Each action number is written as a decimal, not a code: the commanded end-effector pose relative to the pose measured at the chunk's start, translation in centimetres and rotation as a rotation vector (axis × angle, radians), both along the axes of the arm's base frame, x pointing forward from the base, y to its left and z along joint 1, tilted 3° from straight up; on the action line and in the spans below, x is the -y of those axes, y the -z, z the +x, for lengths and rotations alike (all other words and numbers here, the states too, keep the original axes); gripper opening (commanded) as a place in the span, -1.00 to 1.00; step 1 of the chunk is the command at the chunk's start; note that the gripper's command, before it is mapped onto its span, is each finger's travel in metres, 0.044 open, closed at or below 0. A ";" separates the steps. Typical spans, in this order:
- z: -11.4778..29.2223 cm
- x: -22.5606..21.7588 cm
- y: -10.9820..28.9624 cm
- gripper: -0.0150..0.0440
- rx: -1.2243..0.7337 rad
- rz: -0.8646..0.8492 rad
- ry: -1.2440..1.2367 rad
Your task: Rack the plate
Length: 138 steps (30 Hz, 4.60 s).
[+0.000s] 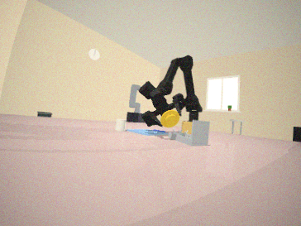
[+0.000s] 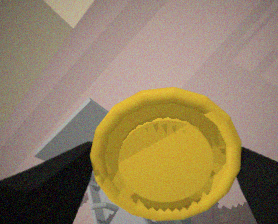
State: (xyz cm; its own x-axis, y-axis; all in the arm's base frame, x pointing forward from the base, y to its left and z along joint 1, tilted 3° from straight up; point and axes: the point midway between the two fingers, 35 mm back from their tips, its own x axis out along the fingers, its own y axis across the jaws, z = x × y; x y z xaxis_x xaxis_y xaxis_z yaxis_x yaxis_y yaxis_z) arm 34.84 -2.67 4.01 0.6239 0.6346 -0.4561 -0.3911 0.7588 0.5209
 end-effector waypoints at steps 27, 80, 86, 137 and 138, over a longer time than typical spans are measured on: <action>-7.6 -1.3 -0.6 -0.49 0.766 -0.050 -0.283; -6.0 -2.1 3.7 -0.49 0.789 -0.103 -0.310; -6.0 -2.1 3.7 -0.49 0.789 -0.103 -0.310; -0.2 1.3 -8.4 0.86 0.622 -0.064 -0.072; 0.3 1.6 -8.4 0.86 0.600 -0.063 -0.051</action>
